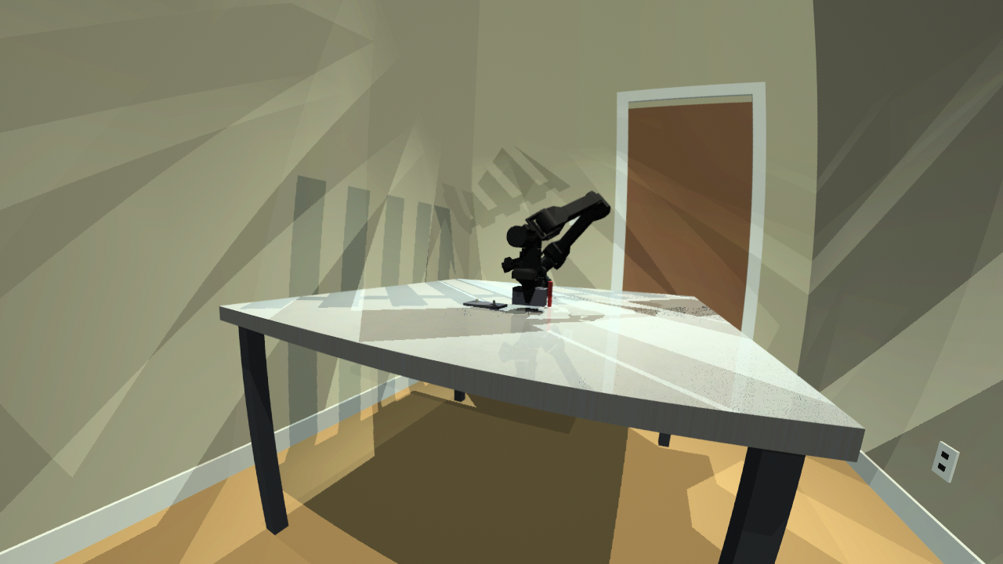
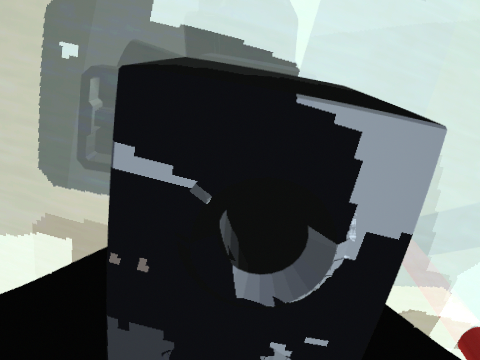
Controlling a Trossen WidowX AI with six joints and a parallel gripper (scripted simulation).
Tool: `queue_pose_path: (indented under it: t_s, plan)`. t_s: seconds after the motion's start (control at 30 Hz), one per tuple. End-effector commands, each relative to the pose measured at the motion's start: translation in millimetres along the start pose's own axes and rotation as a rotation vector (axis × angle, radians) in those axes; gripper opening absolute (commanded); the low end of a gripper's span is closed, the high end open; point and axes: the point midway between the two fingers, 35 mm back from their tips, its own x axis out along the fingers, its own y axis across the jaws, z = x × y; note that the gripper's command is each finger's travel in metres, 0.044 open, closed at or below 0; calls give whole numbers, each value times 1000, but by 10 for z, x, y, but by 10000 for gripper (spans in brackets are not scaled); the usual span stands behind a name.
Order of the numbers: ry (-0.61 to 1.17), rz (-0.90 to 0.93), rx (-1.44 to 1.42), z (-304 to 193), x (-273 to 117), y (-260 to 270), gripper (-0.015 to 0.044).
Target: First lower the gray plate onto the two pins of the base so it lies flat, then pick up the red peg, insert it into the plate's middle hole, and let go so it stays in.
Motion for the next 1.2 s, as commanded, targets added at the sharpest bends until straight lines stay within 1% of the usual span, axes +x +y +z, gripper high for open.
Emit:
queue_pose_path:
  t_s: [0.0, 1.03, 1.17]
  plan:
    - [-8, 7, -1, 33, -141, 39, 0]
    - [-5, 5, 5, 93, -1117, 17, 0]
    - [-4, 5, 5, 91, -1164, 8, 0]
